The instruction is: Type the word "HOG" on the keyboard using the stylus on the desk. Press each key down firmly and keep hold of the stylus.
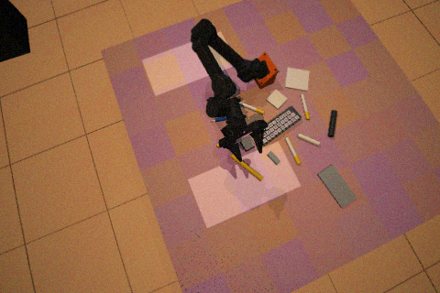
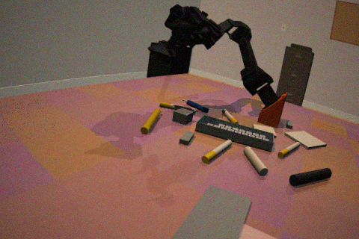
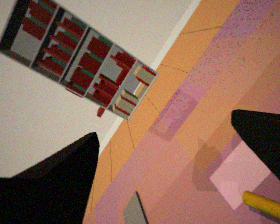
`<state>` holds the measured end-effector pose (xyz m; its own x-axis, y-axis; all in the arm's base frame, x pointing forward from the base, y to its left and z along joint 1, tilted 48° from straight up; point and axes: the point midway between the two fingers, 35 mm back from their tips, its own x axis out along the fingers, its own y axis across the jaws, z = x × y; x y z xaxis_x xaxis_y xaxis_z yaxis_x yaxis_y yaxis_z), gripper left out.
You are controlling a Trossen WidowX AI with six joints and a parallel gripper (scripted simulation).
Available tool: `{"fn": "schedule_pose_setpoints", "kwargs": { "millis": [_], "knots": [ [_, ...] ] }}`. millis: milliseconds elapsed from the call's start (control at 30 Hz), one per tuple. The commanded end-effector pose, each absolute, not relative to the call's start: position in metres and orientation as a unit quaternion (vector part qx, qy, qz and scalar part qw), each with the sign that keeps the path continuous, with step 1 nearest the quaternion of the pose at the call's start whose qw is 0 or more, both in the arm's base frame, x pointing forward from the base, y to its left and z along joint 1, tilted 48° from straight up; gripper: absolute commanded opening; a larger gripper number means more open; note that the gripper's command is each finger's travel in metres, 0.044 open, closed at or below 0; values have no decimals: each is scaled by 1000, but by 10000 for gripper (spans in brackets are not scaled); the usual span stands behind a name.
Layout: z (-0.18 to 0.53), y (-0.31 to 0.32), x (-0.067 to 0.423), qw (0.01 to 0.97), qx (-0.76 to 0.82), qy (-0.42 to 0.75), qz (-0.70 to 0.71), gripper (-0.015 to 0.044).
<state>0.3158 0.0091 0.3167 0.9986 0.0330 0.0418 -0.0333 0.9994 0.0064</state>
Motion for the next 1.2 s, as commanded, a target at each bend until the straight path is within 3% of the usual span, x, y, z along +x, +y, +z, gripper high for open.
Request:
{"fn": "schedule_pose_setpoints", "kwargs": {
  "millis": [0, 267, 533, 700, 867, 1167],
  "knots": [
    [314, 10, 317, 1000, 5, -15, 16, 414],
    [196, 42, 346, 972, 24, 234, -6, 204],
    [77, 70, 315, 874, -72, 475, -66, 0],
    [24, 73, 271, 777, -208, 583, -120, 0],
    [2, 67, 235, 671, -371, 620, -166, 0],
    [1, 67, 231, 656, -394, 620, -171, 0]
  ]
}}
